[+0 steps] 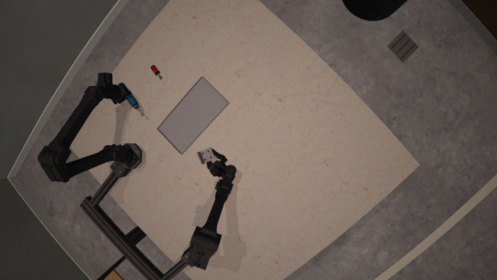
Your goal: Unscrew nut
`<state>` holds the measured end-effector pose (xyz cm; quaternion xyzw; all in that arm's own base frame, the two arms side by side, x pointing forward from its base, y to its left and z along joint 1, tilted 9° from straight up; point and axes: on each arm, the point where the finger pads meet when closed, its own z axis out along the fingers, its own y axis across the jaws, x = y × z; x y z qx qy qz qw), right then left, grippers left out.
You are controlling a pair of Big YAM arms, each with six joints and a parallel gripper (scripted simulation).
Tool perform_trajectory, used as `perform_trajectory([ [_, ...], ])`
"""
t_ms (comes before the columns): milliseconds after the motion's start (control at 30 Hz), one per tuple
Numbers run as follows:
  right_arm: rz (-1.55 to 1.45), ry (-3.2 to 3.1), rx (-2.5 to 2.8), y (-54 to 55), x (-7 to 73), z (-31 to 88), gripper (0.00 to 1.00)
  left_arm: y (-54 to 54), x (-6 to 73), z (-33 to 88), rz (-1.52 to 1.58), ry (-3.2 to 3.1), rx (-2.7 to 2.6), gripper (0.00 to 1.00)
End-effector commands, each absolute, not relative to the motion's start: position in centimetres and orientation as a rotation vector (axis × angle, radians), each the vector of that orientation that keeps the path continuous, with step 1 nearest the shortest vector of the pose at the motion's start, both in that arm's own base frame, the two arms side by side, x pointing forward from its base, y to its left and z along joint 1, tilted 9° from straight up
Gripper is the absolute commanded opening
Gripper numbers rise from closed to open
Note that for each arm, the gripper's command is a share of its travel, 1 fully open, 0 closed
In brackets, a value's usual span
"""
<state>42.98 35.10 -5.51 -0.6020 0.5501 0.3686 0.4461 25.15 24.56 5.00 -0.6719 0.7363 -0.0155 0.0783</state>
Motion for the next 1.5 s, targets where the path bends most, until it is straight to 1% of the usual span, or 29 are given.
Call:
perform_trajectory([
  [0, 0.9, 1.337, -1.49, 35.5, 43.5, -4.8, 0.59, 25.2, 26.2, 5.1, -0.046, 2.18, -2.004, 0.42],
  [100, 0.9, 1.337, -1.49, 35.5, 43.5, -4.8, 0.59, 25.5, 26.1, 5.9, -0.043, 2.175, -1.993, 0.42],
  [500, 0.9, 1.337, -1.49, 35.5, 43.5, -4.8, 0.59, 24.7, 26.0, 2.0, -0.047, 2.195, -2.014, 0.42],
  [667, 0.9, 1.337, -1.49, 35.5, 43.5, -4.8, 0.59, 25.7, 26.4, 3.3, -0.044, 2.176, -1.994, 0.42],
  [1067, 0.9, 1.337, -1.49, 35.5, 43.5, -4.8, 0.59, 24.8, 26.3, -0.5, -0.047, 2.196, -2.015, 0.42],
  [1267, 0.9, 1.337, -1.49, 35.5, 43.5, -4.8, 0.59, 25.7, 26.9, 1.1, -0.044, 2.159, -1.987, 0.42],
  [1467, 0.9, 1.337, -1.49, 35.5, 43.5, -4.8, 0.59, 25.0, 26.3, -0.7, -0.047, 2.192, -2.017, 0.42],
])
